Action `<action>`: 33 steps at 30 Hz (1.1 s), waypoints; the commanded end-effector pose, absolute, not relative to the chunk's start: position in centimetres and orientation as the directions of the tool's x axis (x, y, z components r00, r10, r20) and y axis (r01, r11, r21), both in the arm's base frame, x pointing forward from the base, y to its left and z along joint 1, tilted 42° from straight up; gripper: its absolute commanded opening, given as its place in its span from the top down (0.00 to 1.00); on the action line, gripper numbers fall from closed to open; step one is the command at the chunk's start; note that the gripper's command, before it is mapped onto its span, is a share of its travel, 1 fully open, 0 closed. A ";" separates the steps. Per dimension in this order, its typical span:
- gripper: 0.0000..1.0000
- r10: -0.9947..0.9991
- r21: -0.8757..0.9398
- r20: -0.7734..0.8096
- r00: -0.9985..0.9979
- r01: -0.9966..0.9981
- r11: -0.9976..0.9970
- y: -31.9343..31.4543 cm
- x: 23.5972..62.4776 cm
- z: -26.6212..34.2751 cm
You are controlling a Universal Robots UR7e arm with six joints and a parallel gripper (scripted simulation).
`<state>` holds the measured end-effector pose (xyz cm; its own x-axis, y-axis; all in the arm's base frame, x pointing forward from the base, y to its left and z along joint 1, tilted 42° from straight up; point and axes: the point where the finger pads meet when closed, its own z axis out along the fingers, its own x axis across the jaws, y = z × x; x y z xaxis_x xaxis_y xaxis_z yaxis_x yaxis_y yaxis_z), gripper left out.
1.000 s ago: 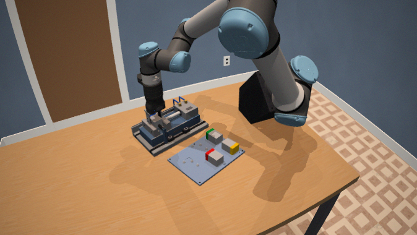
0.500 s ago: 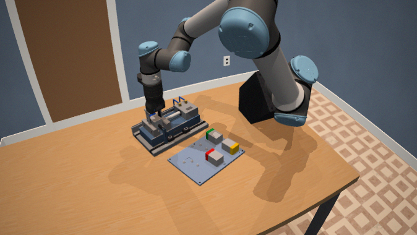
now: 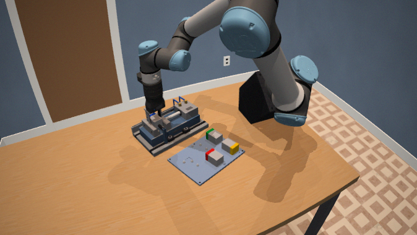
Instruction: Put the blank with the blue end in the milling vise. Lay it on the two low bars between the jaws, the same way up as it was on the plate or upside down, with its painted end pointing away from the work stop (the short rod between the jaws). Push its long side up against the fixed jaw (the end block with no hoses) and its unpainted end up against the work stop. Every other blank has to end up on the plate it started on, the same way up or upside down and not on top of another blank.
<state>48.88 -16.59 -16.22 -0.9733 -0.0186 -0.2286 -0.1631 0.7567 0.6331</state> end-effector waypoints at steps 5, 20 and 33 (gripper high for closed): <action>0.00 -0.018 0.632 -0.230 -0.973 -0.163 0.757 -16.8 48.9 -16.0; 0.00 -0.018 0.632 -0.230 -0.973 -0.163 0.757 -16.9 48.8 -15.9; 0.00 -0.018 0.632 -0.230 -0.973 -0.163 0.757 -17.1 48.8 -15.7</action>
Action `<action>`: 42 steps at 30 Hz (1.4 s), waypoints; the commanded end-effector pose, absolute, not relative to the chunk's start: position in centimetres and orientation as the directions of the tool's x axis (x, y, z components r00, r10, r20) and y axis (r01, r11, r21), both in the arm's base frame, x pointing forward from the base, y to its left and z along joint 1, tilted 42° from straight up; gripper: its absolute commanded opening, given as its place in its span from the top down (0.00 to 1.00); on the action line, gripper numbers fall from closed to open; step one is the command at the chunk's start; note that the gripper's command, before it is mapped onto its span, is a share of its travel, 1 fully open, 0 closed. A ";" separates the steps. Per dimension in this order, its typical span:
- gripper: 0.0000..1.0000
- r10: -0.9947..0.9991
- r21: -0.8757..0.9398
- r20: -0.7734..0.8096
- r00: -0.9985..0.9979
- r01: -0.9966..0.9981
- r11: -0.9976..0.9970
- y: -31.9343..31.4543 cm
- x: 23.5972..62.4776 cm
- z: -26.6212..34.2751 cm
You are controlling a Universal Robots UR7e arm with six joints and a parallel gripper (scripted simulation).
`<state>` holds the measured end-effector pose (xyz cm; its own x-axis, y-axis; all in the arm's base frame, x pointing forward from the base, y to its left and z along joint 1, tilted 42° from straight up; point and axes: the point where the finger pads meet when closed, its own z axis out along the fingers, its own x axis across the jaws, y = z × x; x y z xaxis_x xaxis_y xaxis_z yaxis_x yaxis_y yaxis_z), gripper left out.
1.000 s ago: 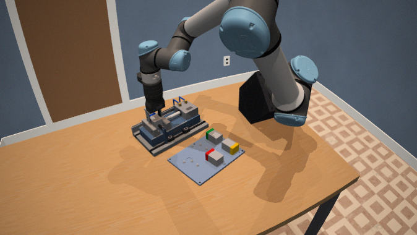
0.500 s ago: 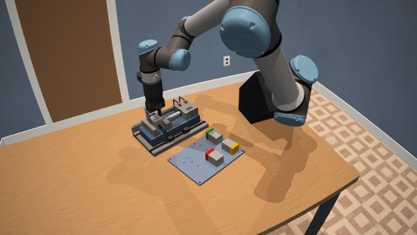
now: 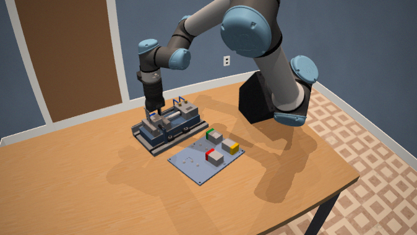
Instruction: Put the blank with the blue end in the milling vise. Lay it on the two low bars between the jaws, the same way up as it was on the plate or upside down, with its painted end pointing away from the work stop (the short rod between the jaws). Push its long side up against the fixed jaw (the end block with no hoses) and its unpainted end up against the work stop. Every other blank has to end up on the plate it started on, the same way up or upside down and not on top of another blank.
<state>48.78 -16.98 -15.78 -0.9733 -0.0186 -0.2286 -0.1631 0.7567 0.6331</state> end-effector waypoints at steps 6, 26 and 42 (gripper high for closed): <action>0.00 -0.018 0.632 -0.230 -0.973 -0.163 0.757 -17.2 48.8 -15.6; 0.00 -0.018 0.632 -0.229 -0.973 -0.163 0.757 -17.5 48.7 -15.2; 0.00 -0.018 0.632 -0.229 -0.973 -0.163 0.757 -21.5 47.7 -10.7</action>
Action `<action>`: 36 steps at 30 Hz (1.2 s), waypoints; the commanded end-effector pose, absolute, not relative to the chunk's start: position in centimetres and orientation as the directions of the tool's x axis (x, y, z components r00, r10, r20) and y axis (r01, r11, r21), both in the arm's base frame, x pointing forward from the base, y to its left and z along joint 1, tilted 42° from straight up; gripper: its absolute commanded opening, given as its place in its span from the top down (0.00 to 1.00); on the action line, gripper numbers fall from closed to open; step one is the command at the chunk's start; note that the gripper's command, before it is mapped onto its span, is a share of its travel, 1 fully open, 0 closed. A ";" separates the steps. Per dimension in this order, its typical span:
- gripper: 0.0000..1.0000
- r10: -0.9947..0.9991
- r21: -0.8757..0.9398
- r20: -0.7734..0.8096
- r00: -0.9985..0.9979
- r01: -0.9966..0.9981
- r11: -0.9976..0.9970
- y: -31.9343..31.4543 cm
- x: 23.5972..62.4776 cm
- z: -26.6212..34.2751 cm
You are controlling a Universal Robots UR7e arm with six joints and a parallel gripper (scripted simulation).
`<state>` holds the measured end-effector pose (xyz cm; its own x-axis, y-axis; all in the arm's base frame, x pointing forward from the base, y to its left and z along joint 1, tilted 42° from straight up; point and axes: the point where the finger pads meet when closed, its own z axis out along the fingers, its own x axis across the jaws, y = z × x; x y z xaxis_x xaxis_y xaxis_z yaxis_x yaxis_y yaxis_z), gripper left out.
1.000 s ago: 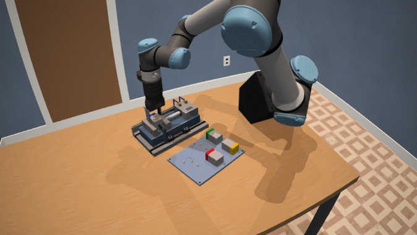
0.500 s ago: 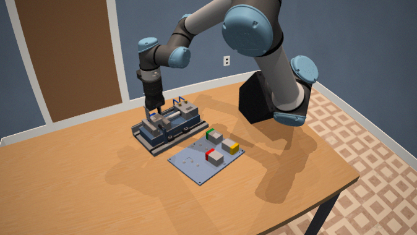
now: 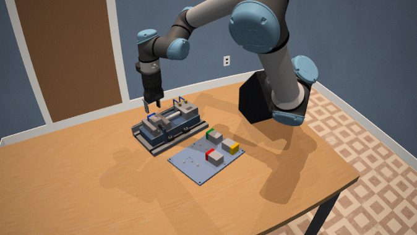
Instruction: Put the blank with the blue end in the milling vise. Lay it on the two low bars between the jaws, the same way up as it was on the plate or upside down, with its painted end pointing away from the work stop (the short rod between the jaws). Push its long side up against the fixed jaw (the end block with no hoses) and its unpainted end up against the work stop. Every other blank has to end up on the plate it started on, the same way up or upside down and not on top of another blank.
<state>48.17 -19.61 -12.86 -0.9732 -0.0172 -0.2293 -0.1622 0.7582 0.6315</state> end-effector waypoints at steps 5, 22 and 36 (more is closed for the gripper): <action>0.00 -0.018 0.632 -0.229 -0.973 -0.163 0.757 -21.5 47.7 -10.7; 0.00 -0.018 0.632 -0.229 -0.973 -0.163 0.757 -23.9 47.1 -8.0; 0.00 -0.018 0.632 -0.229 -0.973 -0.163 0.758 -23.3 47.3 -8.7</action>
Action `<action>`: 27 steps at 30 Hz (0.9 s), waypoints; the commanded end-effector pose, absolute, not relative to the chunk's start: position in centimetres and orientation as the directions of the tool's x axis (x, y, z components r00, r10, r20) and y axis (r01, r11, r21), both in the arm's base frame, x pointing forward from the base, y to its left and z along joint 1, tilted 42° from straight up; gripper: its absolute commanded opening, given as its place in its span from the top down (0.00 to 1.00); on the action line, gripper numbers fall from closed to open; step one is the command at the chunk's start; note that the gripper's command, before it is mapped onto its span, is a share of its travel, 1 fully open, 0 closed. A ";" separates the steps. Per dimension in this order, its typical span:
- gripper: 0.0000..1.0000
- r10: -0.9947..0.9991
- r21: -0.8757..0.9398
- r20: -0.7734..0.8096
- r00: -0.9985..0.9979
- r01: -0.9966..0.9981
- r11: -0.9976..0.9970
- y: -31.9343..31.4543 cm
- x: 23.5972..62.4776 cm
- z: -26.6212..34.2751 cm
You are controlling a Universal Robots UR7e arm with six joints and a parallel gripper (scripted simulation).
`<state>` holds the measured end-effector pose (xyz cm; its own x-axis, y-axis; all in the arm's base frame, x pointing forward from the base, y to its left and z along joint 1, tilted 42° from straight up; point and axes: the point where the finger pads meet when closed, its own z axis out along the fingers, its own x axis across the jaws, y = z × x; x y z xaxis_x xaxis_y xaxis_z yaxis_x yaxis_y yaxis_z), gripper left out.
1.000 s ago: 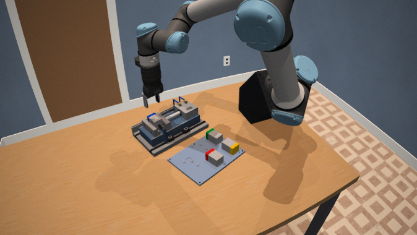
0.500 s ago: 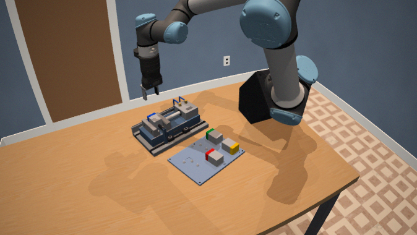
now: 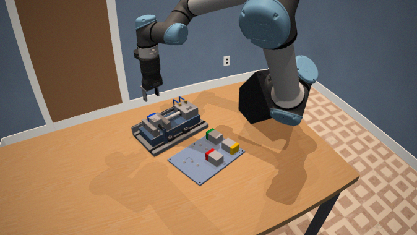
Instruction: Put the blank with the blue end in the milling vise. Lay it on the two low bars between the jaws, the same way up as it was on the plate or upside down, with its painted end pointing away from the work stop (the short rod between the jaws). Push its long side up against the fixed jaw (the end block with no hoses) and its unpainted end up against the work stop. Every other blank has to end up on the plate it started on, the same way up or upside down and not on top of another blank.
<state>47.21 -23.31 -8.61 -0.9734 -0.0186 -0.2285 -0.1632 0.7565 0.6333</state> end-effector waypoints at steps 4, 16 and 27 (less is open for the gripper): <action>0.00 -0.018 0.632 -0.229 -0.973 -0.163 0.758 -23.3 47.3 -8.7; 0.00 -0.018 0.632 -0.229 -0.973 -0.163 0.758 -22.9 47.3 -9.1; 0.00 -0.018 0.632 -0.229 -0.973 -0.163 0.757 -22.9 47.4 -9.1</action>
<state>47.33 -22.87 -9.12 -0.9733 -0.0186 -0.2286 -0.1631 0.7567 0.6331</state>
